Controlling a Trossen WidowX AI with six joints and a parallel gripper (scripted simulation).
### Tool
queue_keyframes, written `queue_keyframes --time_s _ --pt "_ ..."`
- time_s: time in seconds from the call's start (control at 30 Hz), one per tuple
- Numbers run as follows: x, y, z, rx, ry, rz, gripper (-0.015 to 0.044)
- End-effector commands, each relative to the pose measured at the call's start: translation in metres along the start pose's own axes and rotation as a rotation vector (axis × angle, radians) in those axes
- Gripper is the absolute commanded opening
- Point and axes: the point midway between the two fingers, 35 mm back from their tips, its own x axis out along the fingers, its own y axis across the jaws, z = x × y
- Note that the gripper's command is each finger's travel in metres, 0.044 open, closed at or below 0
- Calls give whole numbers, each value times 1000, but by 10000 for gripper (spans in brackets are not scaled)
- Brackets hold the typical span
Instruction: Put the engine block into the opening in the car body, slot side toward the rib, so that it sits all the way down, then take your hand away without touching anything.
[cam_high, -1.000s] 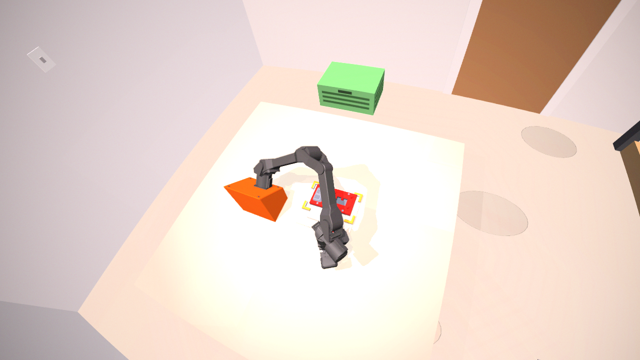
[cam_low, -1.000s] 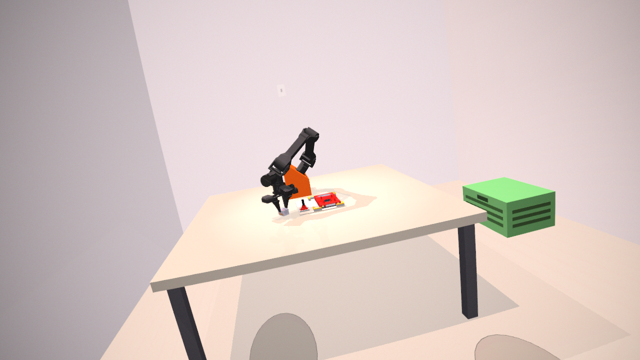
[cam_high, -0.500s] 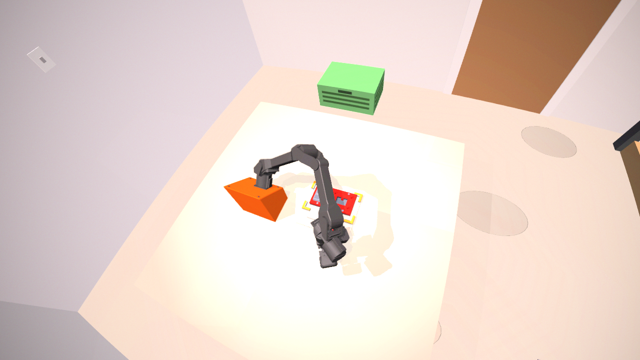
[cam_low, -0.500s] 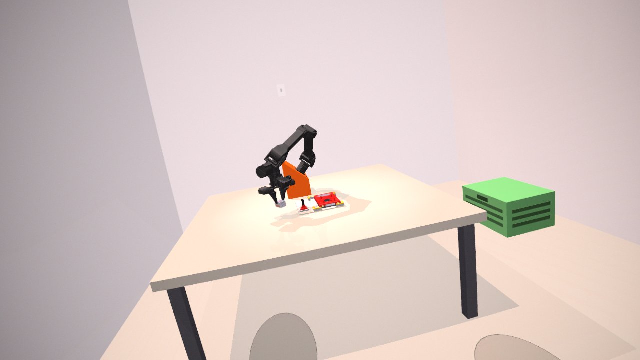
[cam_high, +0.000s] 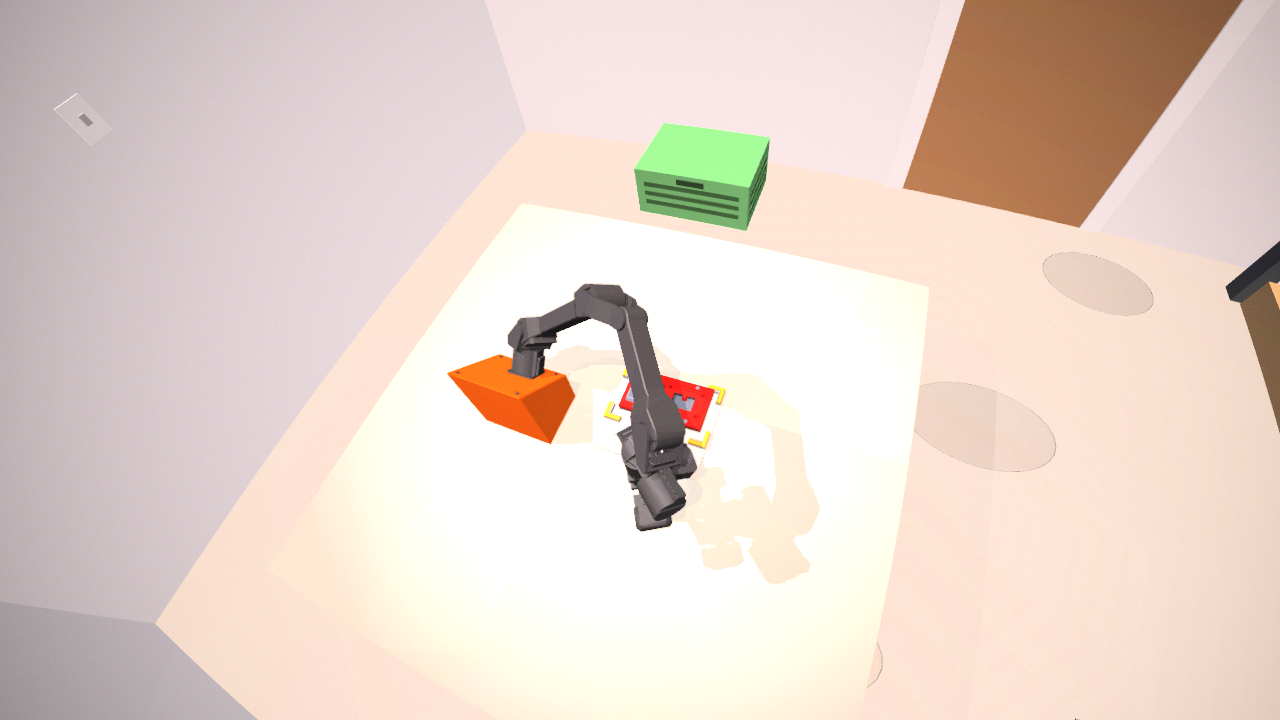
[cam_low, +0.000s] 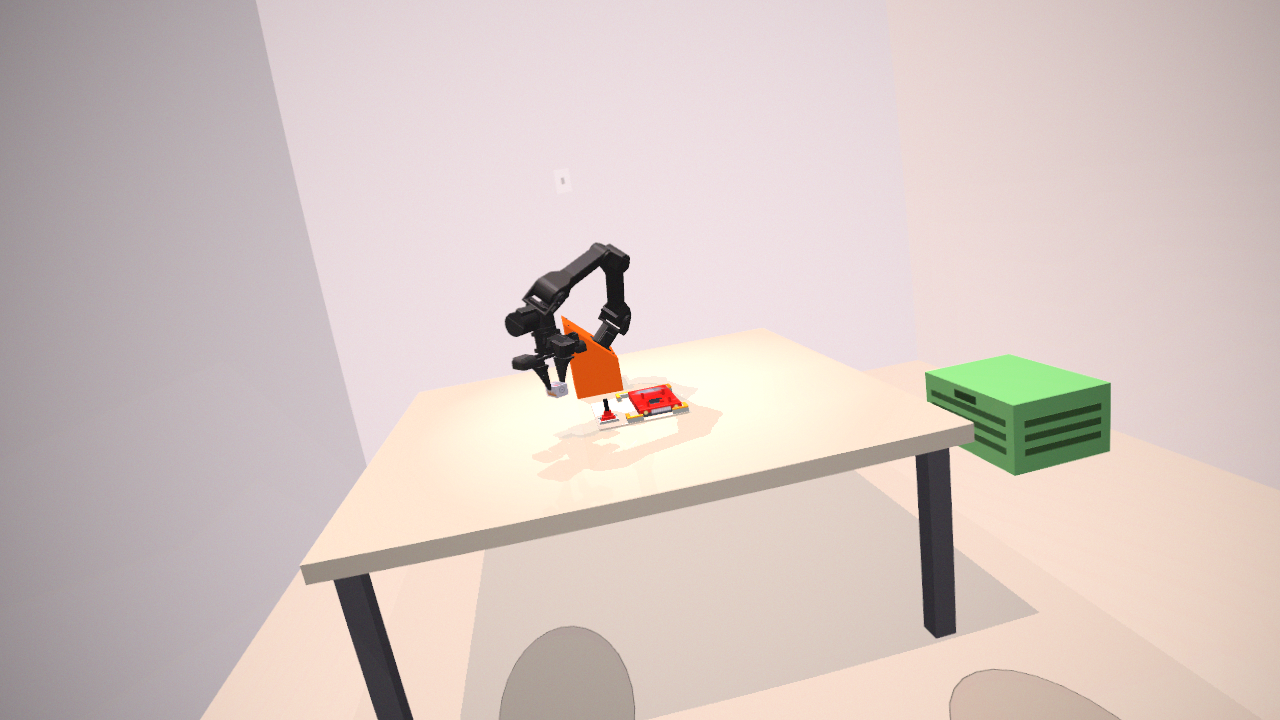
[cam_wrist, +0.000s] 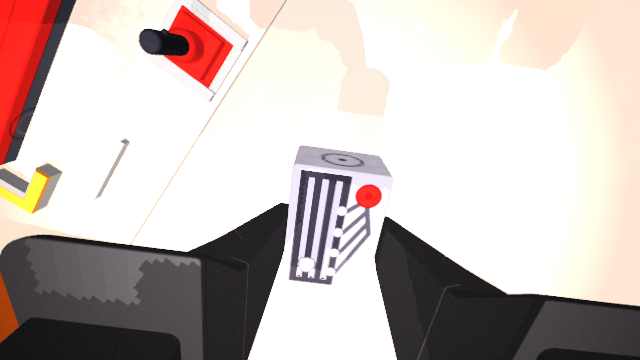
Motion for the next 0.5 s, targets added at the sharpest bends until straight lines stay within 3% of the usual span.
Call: queue_keyframes --time_s 0.0,0.47 --pt "-18 -1 0 -8 -5 -14 0" --pt "-25 12 12 29 -1 -20 0"
